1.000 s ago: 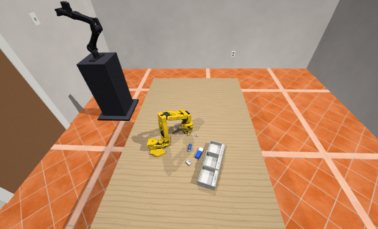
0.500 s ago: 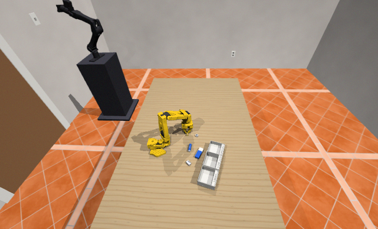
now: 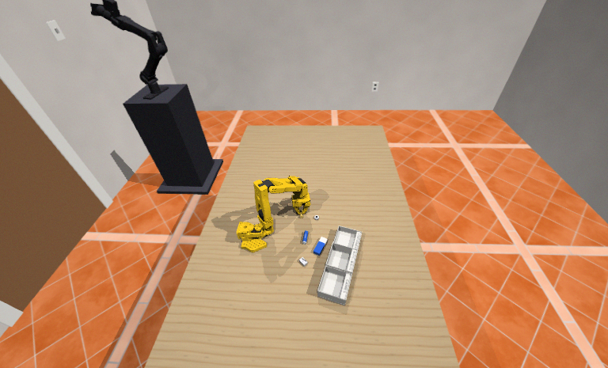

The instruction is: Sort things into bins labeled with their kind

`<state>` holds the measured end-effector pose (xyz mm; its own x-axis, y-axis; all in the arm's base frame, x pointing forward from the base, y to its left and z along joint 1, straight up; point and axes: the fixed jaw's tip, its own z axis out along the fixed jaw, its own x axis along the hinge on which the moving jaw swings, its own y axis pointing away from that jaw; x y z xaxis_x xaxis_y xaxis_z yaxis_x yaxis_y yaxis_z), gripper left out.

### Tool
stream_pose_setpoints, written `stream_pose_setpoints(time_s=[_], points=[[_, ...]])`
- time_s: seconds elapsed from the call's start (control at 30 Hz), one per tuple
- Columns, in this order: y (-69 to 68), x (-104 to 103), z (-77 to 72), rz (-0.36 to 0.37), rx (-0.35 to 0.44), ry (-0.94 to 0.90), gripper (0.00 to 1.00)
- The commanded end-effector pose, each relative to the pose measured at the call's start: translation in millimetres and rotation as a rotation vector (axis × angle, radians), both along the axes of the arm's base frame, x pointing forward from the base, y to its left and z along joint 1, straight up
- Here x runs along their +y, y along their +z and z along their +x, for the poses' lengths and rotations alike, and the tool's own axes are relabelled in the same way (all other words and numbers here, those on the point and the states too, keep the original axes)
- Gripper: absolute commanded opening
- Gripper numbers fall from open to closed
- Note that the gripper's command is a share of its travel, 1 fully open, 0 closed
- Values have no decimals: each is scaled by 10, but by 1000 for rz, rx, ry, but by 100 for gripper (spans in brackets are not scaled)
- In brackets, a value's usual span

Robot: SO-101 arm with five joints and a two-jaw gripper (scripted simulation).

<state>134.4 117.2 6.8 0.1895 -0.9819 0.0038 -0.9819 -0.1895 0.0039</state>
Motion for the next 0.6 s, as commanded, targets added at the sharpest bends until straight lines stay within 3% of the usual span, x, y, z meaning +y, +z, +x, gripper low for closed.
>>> stream_pose_setpoints(time_s=[0.0,0.33,0.57], points=[[15,23,10,12,-12,14,0],[24,24,12,12,-12,14,0],[135,35,32,12,-12,14,0]])
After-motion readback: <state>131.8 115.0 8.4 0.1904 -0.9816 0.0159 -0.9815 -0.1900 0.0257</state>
